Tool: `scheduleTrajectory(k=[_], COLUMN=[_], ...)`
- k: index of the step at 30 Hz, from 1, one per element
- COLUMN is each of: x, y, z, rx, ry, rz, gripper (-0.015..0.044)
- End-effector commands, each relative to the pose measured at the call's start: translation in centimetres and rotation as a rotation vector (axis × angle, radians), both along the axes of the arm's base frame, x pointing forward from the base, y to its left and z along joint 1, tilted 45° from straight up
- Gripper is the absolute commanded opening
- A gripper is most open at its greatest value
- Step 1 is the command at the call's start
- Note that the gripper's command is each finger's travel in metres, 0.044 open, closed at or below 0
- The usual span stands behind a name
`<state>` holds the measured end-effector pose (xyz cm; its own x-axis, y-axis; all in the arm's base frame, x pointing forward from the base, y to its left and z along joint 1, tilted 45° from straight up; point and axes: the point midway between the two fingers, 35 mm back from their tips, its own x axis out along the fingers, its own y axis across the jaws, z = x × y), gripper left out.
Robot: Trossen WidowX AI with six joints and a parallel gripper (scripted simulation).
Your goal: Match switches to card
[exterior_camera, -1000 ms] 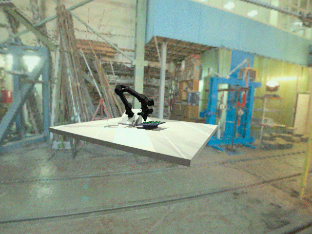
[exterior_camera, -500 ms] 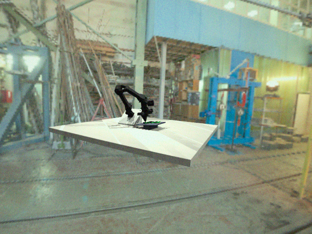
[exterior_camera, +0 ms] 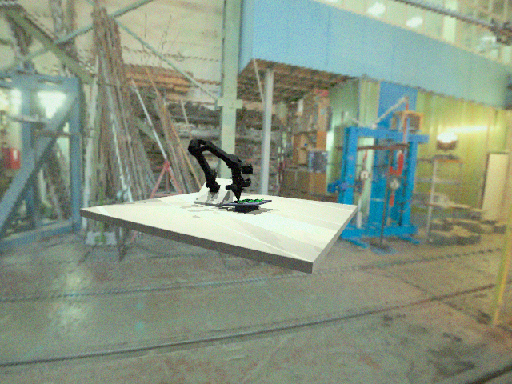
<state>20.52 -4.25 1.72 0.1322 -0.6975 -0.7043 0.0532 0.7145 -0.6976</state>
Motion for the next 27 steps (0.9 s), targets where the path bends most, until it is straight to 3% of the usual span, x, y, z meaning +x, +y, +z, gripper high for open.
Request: scheduleTrajectory(k=[1,27], x=[0.01,0.04], y=[-0.11,-0.36], z=[-0.03,-0.27], rx=[-0.006,-0.006], ry=[0.003,0.003], rz=[0.004,0.004], gripper=[0.0,0.0])
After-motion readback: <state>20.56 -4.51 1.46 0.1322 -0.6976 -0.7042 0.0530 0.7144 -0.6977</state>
